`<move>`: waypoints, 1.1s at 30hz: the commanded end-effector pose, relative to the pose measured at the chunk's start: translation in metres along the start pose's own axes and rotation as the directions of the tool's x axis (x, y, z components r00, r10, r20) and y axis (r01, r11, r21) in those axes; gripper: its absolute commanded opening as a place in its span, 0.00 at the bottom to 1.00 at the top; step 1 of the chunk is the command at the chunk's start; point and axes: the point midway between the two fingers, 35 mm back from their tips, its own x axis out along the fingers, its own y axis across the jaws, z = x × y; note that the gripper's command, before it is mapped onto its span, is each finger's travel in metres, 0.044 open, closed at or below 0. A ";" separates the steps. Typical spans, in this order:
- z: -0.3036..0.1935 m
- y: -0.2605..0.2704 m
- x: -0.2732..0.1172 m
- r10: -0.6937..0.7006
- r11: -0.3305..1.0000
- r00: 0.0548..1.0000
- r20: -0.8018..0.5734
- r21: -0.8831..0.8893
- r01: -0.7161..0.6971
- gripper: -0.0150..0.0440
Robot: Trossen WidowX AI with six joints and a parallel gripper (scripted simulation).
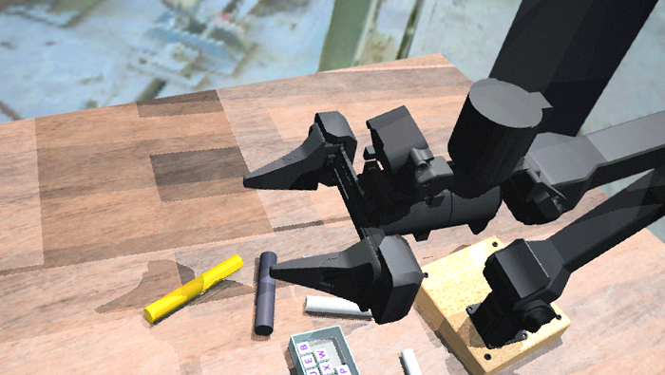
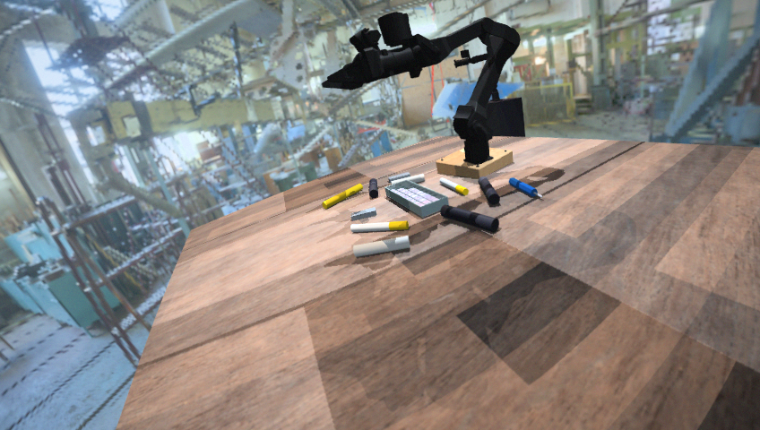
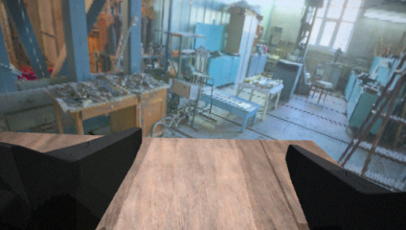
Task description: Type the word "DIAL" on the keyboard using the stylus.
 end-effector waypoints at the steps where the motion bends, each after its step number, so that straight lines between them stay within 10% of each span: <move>1: -0.002 0.001 0.001 0.004 1.000 1.000 -0.012 0.003 -0.004 0.96; 9: -0.111 0.054 0.016 0.136 0.989 0.837 -0.529 0.115 -0.088 0.60; 17: -0.213 0.099 -0.038 0.127 0.992 0.340 -0.932 0.114 -0.058 0.25; 21: -0.239 0.108 -0.073 0.052 0.998 0.091 -0.995 0.048 -0.041 0.25; 33: -0.241 0.089 -0.073 0.045 0.998 0.079 -0.996 0.042 -0.040 0.25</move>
